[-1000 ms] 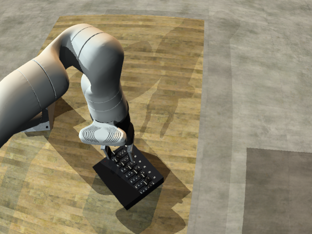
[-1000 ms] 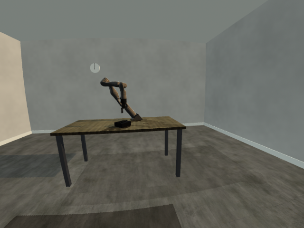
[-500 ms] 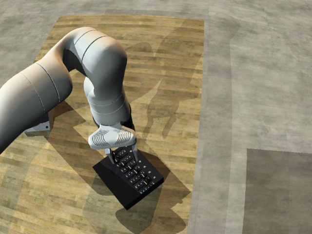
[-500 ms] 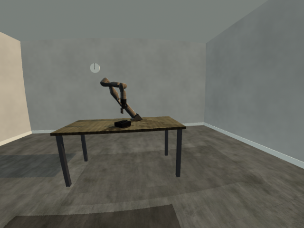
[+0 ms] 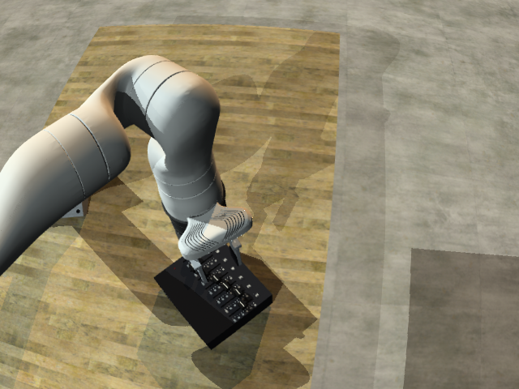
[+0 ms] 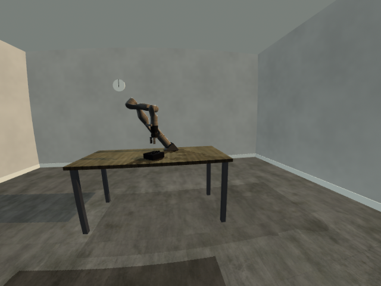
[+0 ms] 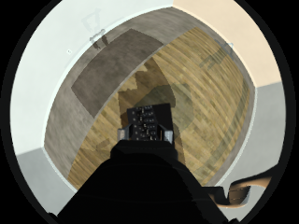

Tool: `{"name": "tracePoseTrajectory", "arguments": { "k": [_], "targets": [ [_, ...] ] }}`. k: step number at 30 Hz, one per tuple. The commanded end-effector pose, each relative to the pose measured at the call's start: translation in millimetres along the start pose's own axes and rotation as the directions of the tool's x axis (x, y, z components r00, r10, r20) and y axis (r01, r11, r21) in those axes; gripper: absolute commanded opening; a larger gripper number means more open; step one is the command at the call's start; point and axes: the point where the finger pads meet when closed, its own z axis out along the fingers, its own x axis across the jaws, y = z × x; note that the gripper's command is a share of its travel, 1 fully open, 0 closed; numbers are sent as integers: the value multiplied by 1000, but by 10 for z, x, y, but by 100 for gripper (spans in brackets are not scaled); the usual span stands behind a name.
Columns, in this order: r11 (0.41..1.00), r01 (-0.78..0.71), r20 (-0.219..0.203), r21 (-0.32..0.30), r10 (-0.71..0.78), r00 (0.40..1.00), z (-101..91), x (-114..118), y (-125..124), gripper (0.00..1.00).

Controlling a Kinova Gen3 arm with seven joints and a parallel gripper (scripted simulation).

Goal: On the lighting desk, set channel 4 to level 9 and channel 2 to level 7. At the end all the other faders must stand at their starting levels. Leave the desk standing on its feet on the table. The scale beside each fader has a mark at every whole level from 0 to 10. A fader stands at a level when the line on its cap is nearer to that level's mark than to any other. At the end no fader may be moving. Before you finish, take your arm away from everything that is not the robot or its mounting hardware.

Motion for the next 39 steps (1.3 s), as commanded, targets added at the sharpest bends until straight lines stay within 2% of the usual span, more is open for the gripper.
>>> {"name": "tracePoseTrajectory", "arguments": {
  "k": [1,8,16,18,23,29,33,35,39],
  "targets": [
    [1000,7,-5,-5,-7,1000,24,7,-10,100],
    [969,246,-5,-5,-246,969,103,-70,-58,100],
    [858,514,-4,-6,-514,858,200,-156,-96,100],
    [858,514,-4,-6,-514,858,200,-156,-96,100],
    [751,661,-2,-7,-661,751,261,-204,-109,100],
    [595,803,0,-8,-803,595,332,-252,-117,100],
    [484,875,2,-7,-875,484,376,-277,-118,100],
    [484,875,2,-7,-875,484,376,-277,-118,100],
    [373,928,5,-6,-928,373,417,-297,-117,100]
  ]
}}
